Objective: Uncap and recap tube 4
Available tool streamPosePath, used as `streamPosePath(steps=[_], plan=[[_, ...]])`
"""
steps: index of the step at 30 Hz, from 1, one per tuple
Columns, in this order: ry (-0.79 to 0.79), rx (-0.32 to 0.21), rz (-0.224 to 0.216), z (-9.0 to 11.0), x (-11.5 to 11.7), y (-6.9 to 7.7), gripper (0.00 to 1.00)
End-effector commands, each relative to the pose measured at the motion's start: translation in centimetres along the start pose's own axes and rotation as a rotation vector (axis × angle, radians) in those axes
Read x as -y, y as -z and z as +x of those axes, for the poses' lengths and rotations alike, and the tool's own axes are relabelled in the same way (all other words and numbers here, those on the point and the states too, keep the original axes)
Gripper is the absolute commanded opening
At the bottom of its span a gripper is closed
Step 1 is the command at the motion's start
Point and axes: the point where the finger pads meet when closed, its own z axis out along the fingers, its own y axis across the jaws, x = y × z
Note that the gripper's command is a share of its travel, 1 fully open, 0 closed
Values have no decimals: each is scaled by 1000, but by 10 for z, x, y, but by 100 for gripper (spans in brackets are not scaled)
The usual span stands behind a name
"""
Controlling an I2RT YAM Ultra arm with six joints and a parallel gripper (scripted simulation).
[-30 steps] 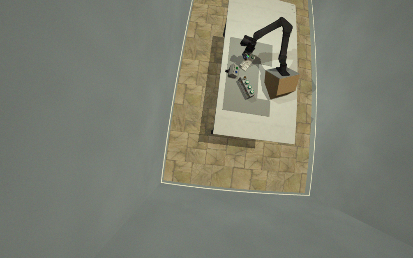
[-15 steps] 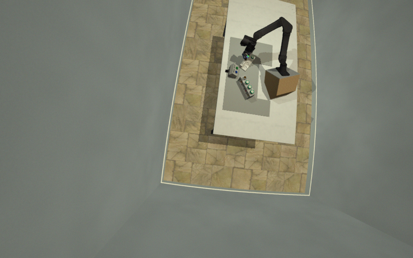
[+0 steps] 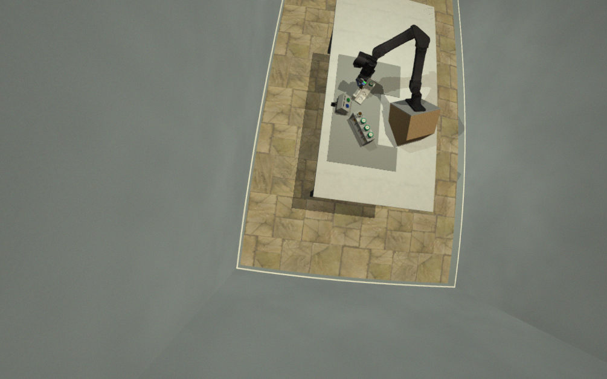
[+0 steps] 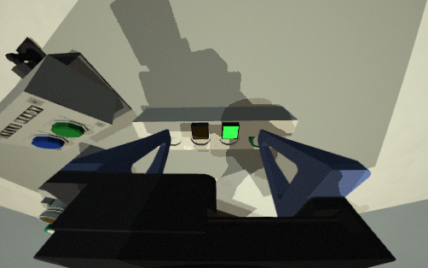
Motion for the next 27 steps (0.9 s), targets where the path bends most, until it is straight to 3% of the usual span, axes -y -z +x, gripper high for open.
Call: streamPosePath(steps=[1, 2, 6, 8, 15, 18, 25, 27], plan=[[8, 13, -12, -3, -3, 4, 100], [31, 2, -19, 9, 1, 12, 47], [22, -2, -8, 25, 27, 29, 47], [22, -2, -8, 25, 27, 29, 47], [22, -4, -12, 53, 63, 64, 47], [1, 16, -14, 55, 82, 83, 47], [33, -6, -15, 57, 73, 78, 47], [12, 24, -19, 54, 79, 85, 47]])
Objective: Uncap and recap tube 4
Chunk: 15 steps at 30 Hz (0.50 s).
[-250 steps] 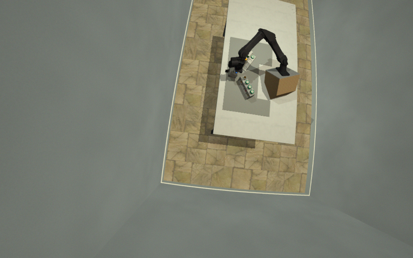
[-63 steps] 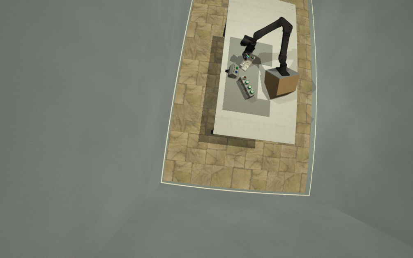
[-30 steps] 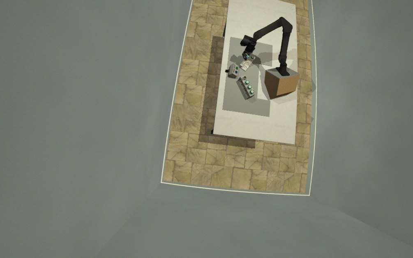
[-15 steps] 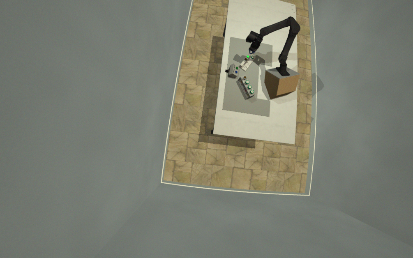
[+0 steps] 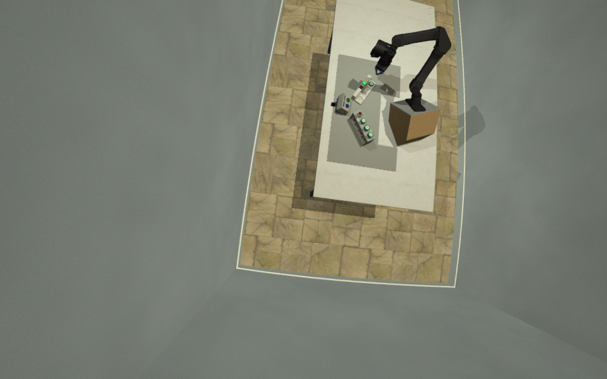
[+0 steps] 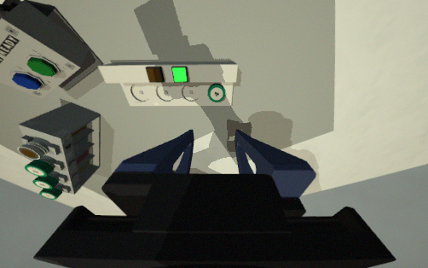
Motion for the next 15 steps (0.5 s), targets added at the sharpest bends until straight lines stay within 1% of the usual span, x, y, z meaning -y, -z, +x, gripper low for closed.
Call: streamPosePath(steps=[1, 7, 8, 9, 10, 15], plan=[[0, 11, -5, -1, 1, 4, 47], [0, 11, -5, -1, 1, 4, 47], [2, 17, -9, 0, 4, 8, 47], [-5, 14, -7, 1, 6, 6, 47], [0, 11, -5, -1, 2, 4, 47], [-12, 21, -7, 0, 5, 4, 47]])
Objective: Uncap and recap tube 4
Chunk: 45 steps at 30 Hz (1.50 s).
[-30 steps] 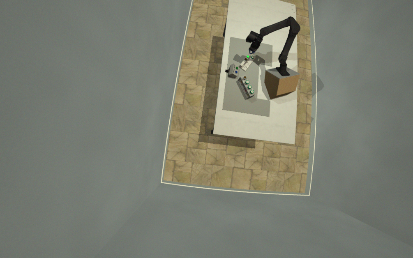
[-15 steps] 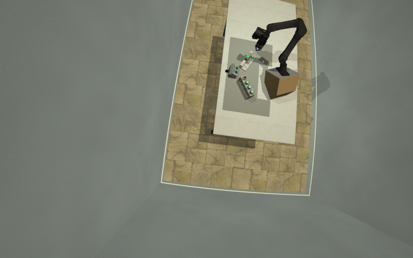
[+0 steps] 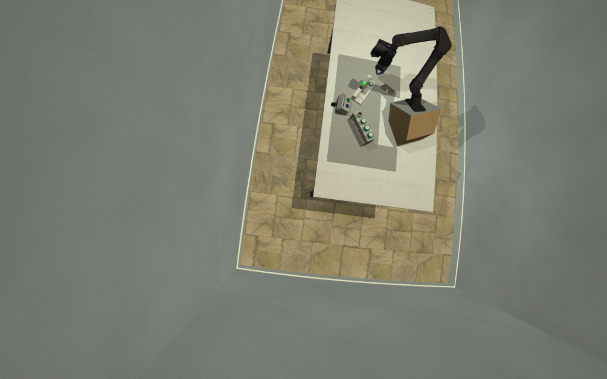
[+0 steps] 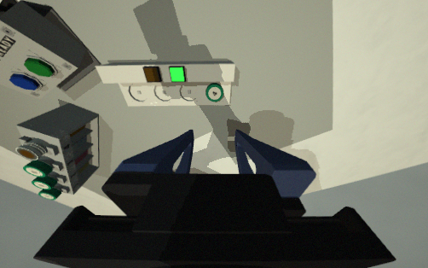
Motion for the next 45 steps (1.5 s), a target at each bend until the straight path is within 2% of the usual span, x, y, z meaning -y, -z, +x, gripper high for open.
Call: streamPosePath(steps=[1, 2, 5, 15, 17, 18, 19, 30, 31, 32, 45], plan=[[5, 13, -7, -2, -1, 3, 47], [5, 13, -7, -2, -1, 3, 47], [19, -13, -4, 5, -4, -21, 47], [18, -13, -6, 6, -3, -70, 47], [18, -13, -6, 6, -3, -70, 47], [-1, 18, -7, 0, 1, -68, 47], [17, -13, -7, 6, -3, -80, 47], [16, -13, -8, 6, -4, -134, 47], [5, 10, -6, -5, -1, -131, 47], [-4, 54, -9, -16, 0, -120, 47], [6, 45, -14, -14, -3, -121, 47]])
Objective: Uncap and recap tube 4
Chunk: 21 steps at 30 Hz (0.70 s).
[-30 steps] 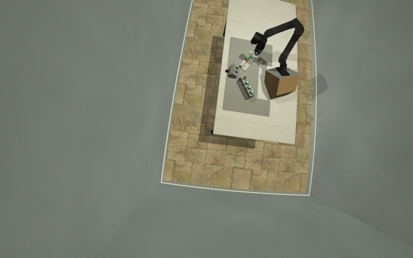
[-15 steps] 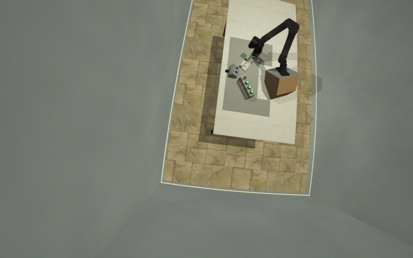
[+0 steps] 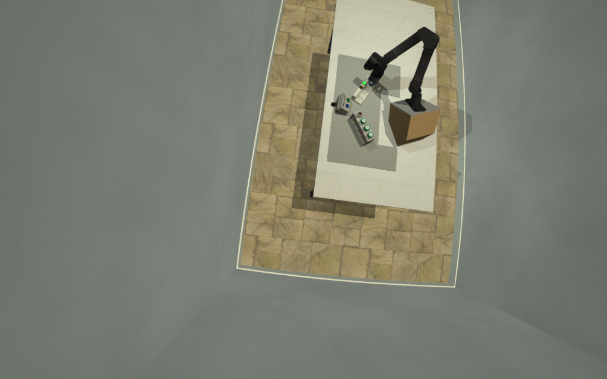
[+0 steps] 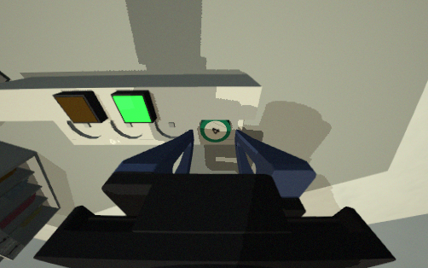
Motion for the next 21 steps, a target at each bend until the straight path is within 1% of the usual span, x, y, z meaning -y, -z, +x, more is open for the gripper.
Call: streamPosePath(steps=[1, 6, 7, 8, 11, 12, 13, 14, 17, 19, 20, 21], plan=[[2, 44, -13, -14, -2, 7, 47], [-1, 38, -10, -12, -1, 4, 47], [2, 14, -4, -4, 0, 2, 47], [1, 28, -9, -9, -1, 2, 47], [5, 11, -8, -3, -1, -3, 47], [2, 14, -4, -4, 0, 1, 47], [2, 14, -4, -4, 0, 1, 47], [9, 18, -12, -4, -3, -1, 47], [12, 0, -10, 4, -2, -5, 47], [8, 3, -8, 4, 0, -3, 47], [2, 14, -4, -3, 0, 0, 47], [2, 14, -4, -3, 0, 0, 47]])
